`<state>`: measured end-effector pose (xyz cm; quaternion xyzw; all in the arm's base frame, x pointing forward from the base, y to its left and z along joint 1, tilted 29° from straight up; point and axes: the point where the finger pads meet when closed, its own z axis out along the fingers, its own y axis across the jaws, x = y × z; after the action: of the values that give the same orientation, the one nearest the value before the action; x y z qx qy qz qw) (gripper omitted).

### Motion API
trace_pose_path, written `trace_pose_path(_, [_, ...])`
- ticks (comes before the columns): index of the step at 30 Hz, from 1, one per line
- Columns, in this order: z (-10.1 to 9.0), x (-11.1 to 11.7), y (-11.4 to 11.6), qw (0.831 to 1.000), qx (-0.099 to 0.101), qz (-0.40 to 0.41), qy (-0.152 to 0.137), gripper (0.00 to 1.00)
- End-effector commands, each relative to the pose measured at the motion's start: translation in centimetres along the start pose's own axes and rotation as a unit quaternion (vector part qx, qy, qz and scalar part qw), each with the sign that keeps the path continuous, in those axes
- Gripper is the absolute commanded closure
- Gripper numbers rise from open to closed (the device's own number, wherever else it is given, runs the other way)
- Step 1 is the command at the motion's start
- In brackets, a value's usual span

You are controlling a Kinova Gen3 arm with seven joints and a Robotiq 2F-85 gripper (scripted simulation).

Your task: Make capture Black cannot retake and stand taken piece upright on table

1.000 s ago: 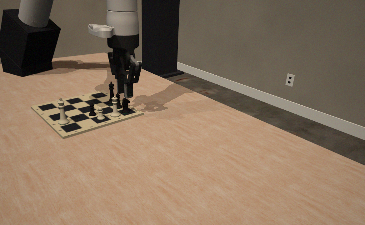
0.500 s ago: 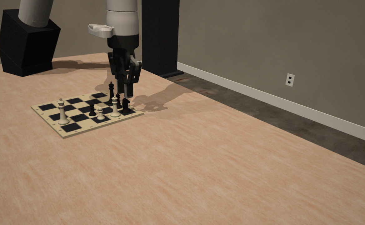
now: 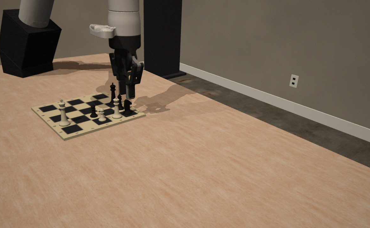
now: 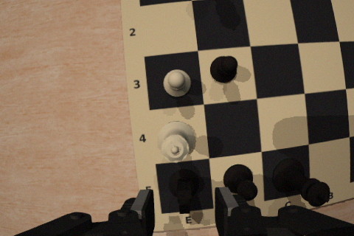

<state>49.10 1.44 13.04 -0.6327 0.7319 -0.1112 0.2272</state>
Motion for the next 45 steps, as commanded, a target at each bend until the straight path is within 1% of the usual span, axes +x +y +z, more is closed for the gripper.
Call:
trace_pose_path(1, [0.0,0.0,-0.1,1.000,0.001,0.000,0.000,0.63])
trace_pose_path(10, [0.5,0.0,-0.1,1.000,0.001,0.000,0.000,0.63])
trace_pose_path(23, [3.0,0.0,-0.1,1.000,0.001,0.000,0.000,0.63])
trace_pose_path(31, [3.4,0.0,-0.1,1.000,0.001,0.000,0.000,0.63])
trace_pose_path(45, [3.4,0.0,-0.1,1.000,0.001,0.000,0.000,0.63])
